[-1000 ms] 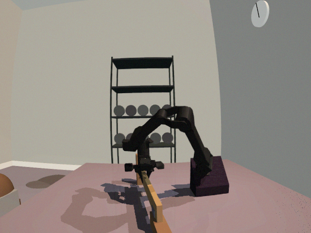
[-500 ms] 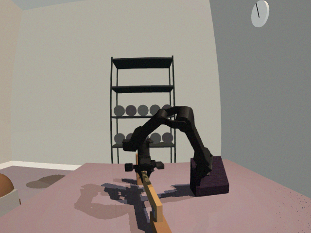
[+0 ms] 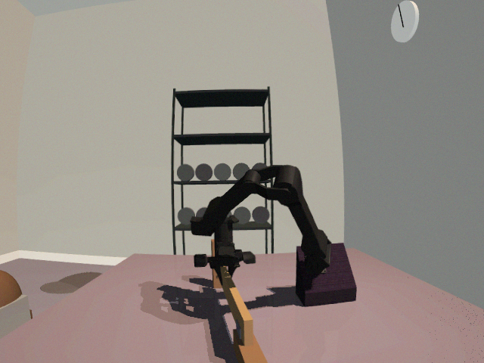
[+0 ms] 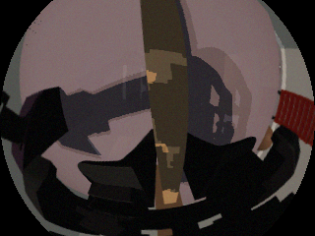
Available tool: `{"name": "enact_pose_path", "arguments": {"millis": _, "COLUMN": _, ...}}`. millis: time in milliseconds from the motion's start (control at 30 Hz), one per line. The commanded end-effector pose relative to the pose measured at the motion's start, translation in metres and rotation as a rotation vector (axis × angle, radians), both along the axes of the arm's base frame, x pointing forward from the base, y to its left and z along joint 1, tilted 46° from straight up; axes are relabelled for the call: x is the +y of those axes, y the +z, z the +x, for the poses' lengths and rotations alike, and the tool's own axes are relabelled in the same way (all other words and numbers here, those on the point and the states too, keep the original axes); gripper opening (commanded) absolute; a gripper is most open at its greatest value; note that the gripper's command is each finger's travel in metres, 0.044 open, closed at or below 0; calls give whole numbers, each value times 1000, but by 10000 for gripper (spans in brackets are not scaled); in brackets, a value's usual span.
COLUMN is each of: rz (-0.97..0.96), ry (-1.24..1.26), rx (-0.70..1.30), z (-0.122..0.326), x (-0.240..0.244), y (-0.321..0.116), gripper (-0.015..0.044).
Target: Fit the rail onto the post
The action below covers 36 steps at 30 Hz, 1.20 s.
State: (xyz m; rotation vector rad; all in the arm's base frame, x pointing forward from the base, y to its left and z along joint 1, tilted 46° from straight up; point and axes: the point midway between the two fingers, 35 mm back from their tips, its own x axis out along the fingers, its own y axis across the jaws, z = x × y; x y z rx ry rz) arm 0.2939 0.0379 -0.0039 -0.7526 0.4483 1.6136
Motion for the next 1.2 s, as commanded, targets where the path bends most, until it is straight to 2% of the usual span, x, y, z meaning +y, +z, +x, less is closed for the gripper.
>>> {"name": "enact_pose_path", "arguments": {"millis": 0, "rz": -3, "ry": -5, "rx": -3, "z": 0, "x": -4, "y": -1, "gripper": 0}}
{"name": "enact_pose_path", "arguments": {"millis": 1167, "rz": -3, "ry": -5, "rx": -4, "z": 4, "x": -11, "y": -7, "gripper": 0}}
